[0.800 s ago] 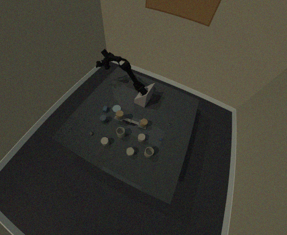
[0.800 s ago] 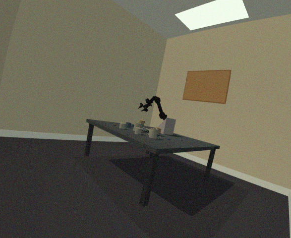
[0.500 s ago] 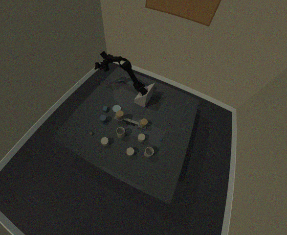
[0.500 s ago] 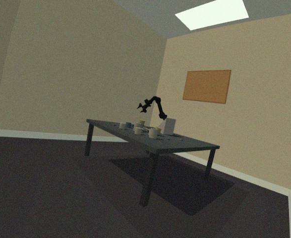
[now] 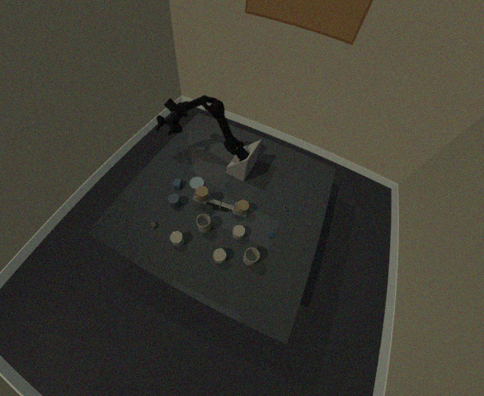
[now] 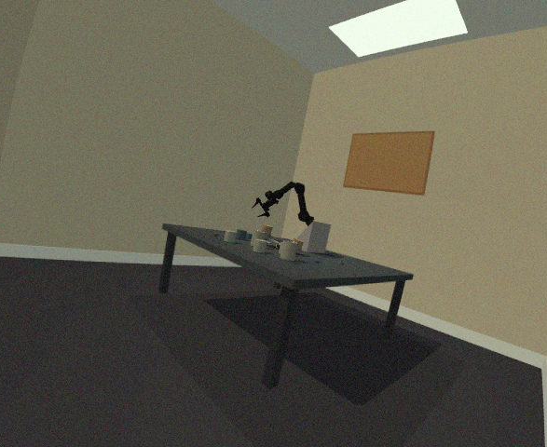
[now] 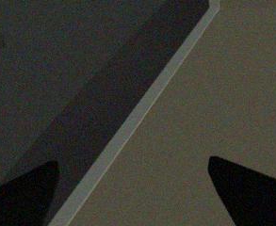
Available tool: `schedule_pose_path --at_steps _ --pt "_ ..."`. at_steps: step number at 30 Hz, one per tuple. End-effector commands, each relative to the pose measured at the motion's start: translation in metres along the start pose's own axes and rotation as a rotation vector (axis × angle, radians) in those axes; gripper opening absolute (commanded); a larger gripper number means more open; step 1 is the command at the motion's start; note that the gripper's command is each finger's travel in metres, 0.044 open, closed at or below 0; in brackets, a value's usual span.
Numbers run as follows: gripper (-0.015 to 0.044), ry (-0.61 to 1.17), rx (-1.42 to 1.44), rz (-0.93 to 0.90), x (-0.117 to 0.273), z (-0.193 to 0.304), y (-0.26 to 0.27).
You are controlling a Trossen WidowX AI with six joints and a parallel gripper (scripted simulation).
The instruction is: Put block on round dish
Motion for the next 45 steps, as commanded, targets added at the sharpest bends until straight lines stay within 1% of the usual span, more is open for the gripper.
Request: schedule_pose_path --at_steps 1,9,15,20,26,30,35,40,45 --pt "0.0440 -0.058 -0.122 -0.010 -0.010 -0.028 -0.004" --pt "0.0440 -0.192 -0.350 -0.049 -0.027 -0.089 -0.015" --pt "0.0440 -0.301 -0.506 -0.106 -0.031 -0.143 -0.025" --pt "0.0440 -0.395 -0.626 -0.178 -0.028 -0.194 -0.034" --pt "0.0440 -0.493 -0.741 -0.284 -0.013 -0.255 -0.043" --pt "0.0440 -0.555 -0.808 -0.382 0.008 -0.303 -0.048" --pt "0.0440 -0.604 -0.859 -0.500 0.043 -0.358 -0.048" --pt "0.0440 -0.619 -0.879 -0.600 0.088 -0.405 -0.040" --pt "0.0440 -0.606 -0.882 -0.653 0.135 -0.439 -0.024"
Point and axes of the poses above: the point midway between the two fingers, 35 mm back from their tips, its own x axis back along the fingers, its own y axis across the jaws, z = x × y, the point moved 2 cm from there along x, back along the fingers, and after that the axes turned 7 degrees about x, right-handed, at the moved point
